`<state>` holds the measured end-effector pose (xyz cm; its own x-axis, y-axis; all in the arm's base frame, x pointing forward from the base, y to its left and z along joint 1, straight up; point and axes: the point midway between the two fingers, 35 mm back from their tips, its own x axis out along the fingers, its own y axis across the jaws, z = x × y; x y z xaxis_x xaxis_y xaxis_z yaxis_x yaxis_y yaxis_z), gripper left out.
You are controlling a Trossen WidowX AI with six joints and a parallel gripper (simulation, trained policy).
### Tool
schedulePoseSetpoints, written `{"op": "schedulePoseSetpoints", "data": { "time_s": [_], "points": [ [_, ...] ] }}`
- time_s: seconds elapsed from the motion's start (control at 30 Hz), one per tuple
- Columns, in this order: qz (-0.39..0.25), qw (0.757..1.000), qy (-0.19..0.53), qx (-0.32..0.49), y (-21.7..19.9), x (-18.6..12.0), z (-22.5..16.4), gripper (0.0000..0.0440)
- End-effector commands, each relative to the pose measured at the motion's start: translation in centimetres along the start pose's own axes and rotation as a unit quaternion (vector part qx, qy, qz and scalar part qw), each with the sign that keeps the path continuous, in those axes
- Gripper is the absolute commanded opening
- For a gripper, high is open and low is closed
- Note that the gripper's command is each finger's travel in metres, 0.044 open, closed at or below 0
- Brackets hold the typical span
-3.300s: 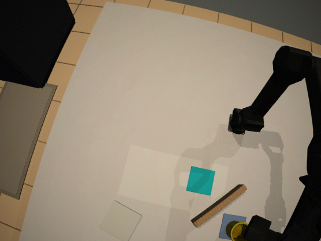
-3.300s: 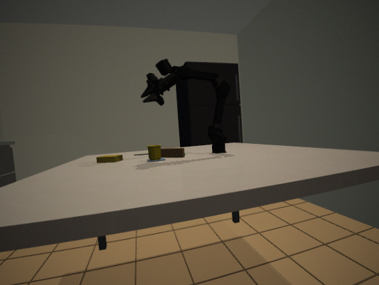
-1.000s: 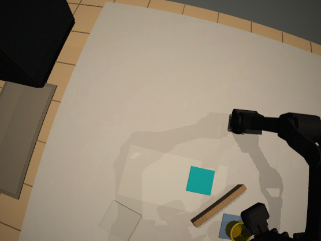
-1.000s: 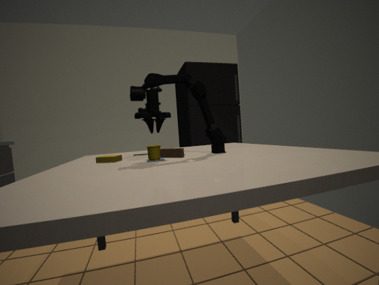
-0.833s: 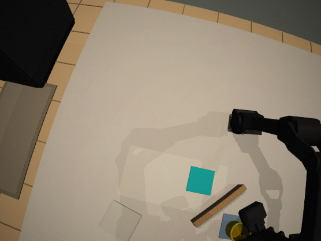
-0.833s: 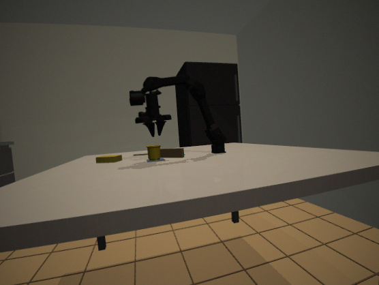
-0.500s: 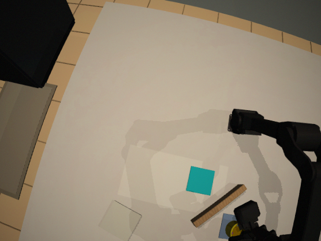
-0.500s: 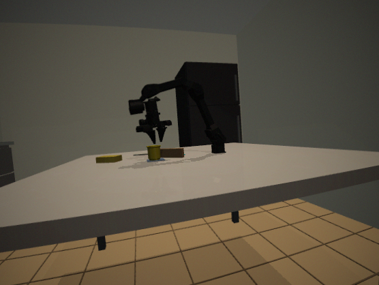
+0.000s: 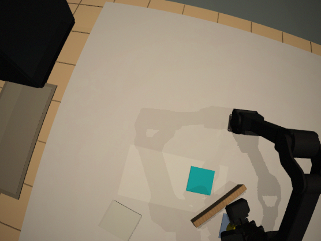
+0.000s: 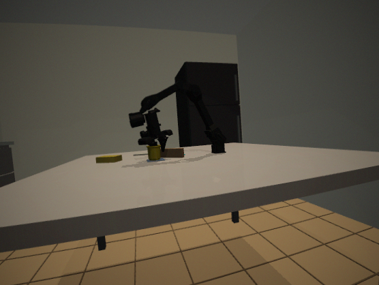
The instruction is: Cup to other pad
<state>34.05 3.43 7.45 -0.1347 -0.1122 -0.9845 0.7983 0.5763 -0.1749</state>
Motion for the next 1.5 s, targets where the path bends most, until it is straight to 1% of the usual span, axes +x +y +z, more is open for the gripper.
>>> {"op": "schedulePoseSetpoints", "data": {
  "time_s": [0.0,0.17,0.2,0.23,0.47,0.7,0.93,1.17,1.47],
  "points": [
    [-0.003,1.000,0.000,-0.013,-0.1,1.0,-0.1,0.0152],
    [-0.006,0.999,-0.003,-0.032,-0.5,1.3,-0.2,0.0034],
    [-0.007,0.999,-0.003,-0.035,-0.6,1.3,-0.2,0.0012],
    [-0.008,0.999,-0.004,-0.037,-0.7,1.3,-0.2,0.0000],
    [-0.004,0.999,-0.004,-0.039,-1.5,0.2,-0.3,0.0000],
    [0.003,1.000,-0.003,-0.029,-2.7,-1.5,-0.3,0.0000],
    [0.017,1.000,-0.002,-0.008,-4.4,-3.6,0.0,0.0014],
    [0.033,0.999,-0.005,0.018,-6.0,-5.1,0.6,0.0006],
    [0.051,0.997,-0.014,0.054,-7.8,-6.1,1.9,0.0000]
  ]
}}
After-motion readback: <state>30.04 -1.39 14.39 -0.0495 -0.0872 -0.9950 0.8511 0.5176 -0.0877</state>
